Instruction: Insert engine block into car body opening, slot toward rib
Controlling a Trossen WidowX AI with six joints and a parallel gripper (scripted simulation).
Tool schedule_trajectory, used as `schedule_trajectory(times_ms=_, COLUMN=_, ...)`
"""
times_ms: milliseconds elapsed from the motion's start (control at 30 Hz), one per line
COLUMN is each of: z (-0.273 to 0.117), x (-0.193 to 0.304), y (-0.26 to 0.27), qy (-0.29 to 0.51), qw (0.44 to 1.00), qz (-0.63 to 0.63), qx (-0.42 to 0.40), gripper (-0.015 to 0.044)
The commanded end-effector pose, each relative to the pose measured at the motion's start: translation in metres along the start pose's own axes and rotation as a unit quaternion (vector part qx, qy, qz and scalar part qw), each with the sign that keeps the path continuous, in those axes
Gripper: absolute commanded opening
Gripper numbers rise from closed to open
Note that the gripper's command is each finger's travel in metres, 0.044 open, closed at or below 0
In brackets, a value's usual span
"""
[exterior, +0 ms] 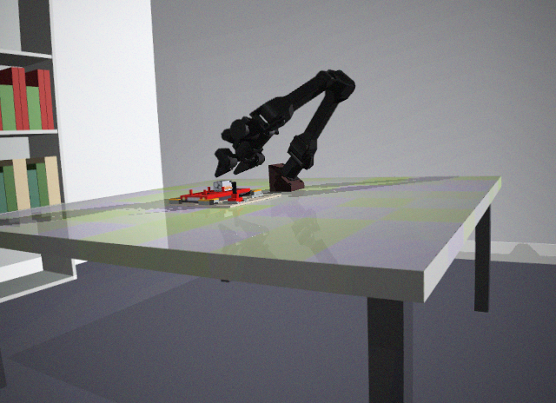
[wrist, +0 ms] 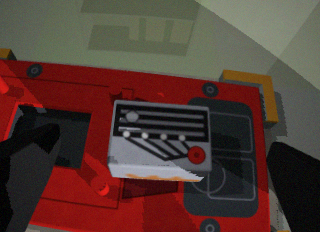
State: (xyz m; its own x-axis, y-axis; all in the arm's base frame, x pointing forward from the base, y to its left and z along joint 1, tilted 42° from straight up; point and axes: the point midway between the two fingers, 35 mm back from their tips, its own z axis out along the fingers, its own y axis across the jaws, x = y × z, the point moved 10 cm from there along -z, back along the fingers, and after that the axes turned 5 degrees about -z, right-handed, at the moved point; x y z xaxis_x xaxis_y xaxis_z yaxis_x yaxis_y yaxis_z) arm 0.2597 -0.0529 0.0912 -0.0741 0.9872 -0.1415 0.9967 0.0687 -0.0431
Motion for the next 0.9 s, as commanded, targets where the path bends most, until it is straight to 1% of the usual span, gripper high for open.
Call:
schedule_trajectory(times_ms=0, z=0.0, x=0.0, y=0.0, qy=0.0, qw=1.0, qz=0.0, qx=-0.001, gripper=0.044)
schedule_trajectory(times_ms=433, z=0.0, x=0.0, y=0.0, qy=0.001, qw=1.0, qz=0.002, qx=0.0, gripper=0.044)
schedule_trajectory(times_ms=867, z=0.01, x=-0.024, y=0.001, qy=0.079, qw=0.986, qz=0.143, qx=0.042, gripper=0.044)
